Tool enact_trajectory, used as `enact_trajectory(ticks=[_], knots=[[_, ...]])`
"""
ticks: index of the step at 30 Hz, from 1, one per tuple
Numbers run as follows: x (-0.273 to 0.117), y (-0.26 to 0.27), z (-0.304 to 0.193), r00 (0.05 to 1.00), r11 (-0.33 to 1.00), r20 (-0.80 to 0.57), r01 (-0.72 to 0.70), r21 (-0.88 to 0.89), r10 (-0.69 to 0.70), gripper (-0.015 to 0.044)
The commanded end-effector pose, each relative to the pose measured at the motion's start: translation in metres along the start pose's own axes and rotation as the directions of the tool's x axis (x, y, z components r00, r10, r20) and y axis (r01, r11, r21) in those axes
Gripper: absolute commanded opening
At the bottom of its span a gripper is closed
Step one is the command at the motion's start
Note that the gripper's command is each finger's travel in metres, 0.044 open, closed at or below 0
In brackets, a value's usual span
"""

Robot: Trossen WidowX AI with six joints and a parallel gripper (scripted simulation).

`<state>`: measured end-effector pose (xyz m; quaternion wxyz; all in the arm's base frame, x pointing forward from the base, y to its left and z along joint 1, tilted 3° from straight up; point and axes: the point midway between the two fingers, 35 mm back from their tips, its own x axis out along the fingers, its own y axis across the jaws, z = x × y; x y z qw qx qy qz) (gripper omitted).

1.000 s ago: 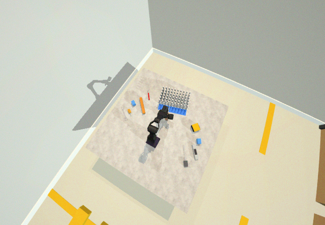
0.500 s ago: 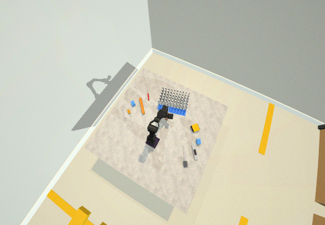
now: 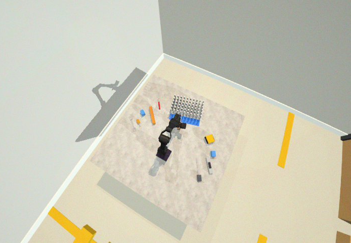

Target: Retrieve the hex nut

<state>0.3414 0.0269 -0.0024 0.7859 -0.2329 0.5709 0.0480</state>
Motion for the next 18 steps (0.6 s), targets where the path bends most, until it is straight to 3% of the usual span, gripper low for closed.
enact_trajectory(ticks=[1, 18], knots=[[-0.0006, -0.0022, 0.0078, 1.000, 1.000, 0.011, 0.006, 0.006, -0.006, 0.0000], [0.0017, -0.0023, 0.0174, 1.000, 1.000, 0.012, 0.006, 0.007, -0.006, 0.0000]])
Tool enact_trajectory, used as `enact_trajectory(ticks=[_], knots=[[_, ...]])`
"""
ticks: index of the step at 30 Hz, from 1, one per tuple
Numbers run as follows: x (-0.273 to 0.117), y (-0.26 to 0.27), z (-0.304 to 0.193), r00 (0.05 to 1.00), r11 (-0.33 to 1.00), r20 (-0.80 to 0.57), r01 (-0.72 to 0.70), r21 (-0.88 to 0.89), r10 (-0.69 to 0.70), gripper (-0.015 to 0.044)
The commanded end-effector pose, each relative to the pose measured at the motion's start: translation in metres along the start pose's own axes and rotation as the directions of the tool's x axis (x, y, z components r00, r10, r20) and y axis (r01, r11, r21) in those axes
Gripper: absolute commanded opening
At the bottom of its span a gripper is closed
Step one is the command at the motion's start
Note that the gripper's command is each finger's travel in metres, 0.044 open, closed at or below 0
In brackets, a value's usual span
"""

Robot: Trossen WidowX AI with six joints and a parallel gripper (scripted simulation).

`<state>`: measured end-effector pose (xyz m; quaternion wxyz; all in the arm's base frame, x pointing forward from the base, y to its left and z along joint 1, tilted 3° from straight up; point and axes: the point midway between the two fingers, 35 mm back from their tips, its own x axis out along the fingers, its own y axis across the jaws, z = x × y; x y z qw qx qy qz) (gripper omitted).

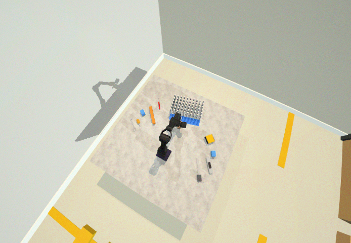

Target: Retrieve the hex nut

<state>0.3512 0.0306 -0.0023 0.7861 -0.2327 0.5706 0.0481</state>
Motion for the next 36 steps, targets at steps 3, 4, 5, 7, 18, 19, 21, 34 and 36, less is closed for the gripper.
enact_trajectory(ticks=[3, 4, 5, 7, 18, 19, 21, 34, 36], knots=[[0.000, -0.002, 0.009, 1.000, 1.000, 0.011, 0.006, 0.007, -0.006, 0.0000], [0.000, -0.002, 0.009, 1.000, 1.000, 0.011, 0.006, 0.007, -0.006, 0.0000], [0.000, -0.002, 0.010, 1.000, 1.000, 0.011, 0.006, 0.007, -0.006, 0.0000], [0.000, -0.002, 0.011, 1.000, 1.000, 0.011, 0.006, 0.007, -0.006, 0.0000], [0.002, -0.002, 0.017, 1.000, 1.000, 0.012, 0.006, 0.007, -0.006, 0.0000], [0.002, -0.002, 0.018, 1.000, 1.000, 0.012, 0.006, 0.007, -0.006, 0.0000], [0.002, -0.002, 0.019, 1.000, 1.000, 0.012, 0.006, 0.007, -0.006, 0.0000], [0.004, -0.002, 0.026, 1.000, 1.000, 0.013, 0.006, 0.007, -0.006, 0.0000], [0.004, -0.002, 0.027, 1.000, 1.000, 0.013, 0.006, 0.007, -0.006, 0.0000]])
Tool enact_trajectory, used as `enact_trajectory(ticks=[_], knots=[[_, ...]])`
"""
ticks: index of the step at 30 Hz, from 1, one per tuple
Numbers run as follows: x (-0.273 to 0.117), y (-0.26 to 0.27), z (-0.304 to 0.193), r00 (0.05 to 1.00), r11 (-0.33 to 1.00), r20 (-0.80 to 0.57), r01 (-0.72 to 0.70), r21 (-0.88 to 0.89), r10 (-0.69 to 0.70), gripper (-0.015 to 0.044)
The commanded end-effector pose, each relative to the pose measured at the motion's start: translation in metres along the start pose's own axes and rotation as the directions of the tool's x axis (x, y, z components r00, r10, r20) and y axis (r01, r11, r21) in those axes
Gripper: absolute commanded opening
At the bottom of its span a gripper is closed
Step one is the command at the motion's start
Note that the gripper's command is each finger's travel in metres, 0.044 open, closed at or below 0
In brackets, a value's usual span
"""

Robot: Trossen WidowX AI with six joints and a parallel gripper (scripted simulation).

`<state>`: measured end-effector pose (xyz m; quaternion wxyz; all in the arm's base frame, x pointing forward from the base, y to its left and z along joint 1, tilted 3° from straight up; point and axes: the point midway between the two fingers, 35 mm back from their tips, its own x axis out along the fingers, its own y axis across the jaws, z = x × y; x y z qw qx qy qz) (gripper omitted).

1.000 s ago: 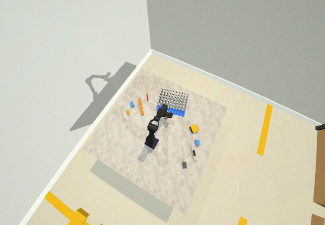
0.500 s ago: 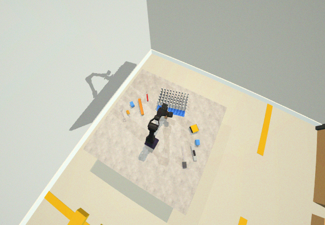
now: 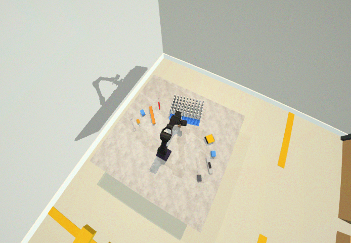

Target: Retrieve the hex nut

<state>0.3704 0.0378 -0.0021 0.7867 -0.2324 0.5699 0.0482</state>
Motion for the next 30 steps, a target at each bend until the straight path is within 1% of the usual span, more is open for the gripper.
enact_trajectory(ticks=[1, 30], knots=[[-0.001, -0.002, 0.008, 1.000, 1.000, 0.011, 0.006, 0.007, -0.006, 0.0000], [0.003, -0.002, 0.023, 1.000, 1.000, 0.013, 0.006, 0.007, -0.006, 0.0000]])
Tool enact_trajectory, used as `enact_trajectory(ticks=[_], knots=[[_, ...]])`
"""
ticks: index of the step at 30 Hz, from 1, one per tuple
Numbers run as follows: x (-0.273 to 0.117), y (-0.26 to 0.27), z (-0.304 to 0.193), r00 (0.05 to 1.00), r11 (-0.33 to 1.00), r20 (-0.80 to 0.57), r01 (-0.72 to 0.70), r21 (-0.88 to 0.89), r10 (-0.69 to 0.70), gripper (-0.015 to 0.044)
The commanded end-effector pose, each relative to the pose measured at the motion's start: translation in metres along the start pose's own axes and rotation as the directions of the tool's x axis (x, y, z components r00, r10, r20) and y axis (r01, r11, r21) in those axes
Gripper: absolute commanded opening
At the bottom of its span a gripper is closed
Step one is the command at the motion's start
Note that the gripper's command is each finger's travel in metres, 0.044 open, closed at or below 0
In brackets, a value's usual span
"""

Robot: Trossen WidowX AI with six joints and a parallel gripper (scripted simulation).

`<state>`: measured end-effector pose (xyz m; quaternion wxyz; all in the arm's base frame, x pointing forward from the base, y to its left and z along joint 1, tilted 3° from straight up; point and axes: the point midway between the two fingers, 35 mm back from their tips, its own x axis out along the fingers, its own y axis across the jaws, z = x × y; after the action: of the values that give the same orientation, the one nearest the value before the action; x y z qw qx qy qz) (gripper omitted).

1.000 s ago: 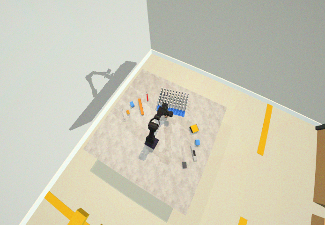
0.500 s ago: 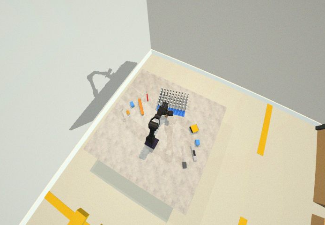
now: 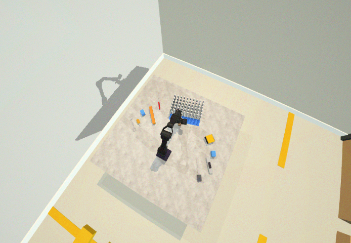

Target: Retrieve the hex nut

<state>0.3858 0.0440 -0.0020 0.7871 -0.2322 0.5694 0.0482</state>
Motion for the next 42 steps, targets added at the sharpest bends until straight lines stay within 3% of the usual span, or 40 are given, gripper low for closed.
enact_trajectory(ticks=[1, 42], knots=[[-0.001, -0.002, 0.008, 1.000, 1.000, 0.012, 0.006, 0.007, -0.006, 0.0000], [0.014, 0.002, 0.013, 1.000, 1.000, 0.013, 0.006, 0.007, -0.006, 0.0000]])
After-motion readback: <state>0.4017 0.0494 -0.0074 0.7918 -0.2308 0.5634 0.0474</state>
